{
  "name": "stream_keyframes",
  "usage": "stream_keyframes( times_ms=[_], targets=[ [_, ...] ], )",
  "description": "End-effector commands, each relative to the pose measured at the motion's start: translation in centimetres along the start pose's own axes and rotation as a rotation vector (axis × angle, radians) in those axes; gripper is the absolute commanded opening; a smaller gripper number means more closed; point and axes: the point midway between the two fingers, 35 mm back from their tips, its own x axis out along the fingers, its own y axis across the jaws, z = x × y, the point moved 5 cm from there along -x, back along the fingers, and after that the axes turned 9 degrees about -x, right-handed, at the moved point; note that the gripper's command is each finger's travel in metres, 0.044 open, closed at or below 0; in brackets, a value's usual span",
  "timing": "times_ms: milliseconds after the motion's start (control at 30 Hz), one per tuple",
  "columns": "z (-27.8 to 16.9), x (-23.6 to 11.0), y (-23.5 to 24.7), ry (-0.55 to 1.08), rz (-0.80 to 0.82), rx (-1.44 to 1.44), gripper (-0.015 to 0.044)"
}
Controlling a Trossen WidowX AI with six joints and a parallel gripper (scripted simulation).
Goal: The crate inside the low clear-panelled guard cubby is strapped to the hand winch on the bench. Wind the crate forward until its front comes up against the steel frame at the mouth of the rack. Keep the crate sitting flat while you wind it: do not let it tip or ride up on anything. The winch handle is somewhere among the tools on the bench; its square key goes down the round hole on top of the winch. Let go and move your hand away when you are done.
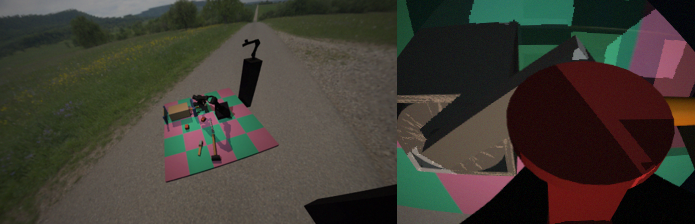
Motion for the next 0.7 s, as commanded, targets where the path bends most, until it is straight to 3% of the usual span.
stream_keyframes(
  times_ms=[0, 667],
  targets=[
    [1.0, -0.2, 0.3, -0.019, 0.004, -0.003, 0.0],
    [2.6, -0.8, 1.8, -0.02, 0.005, -0.002, 0.0]
  ],
)
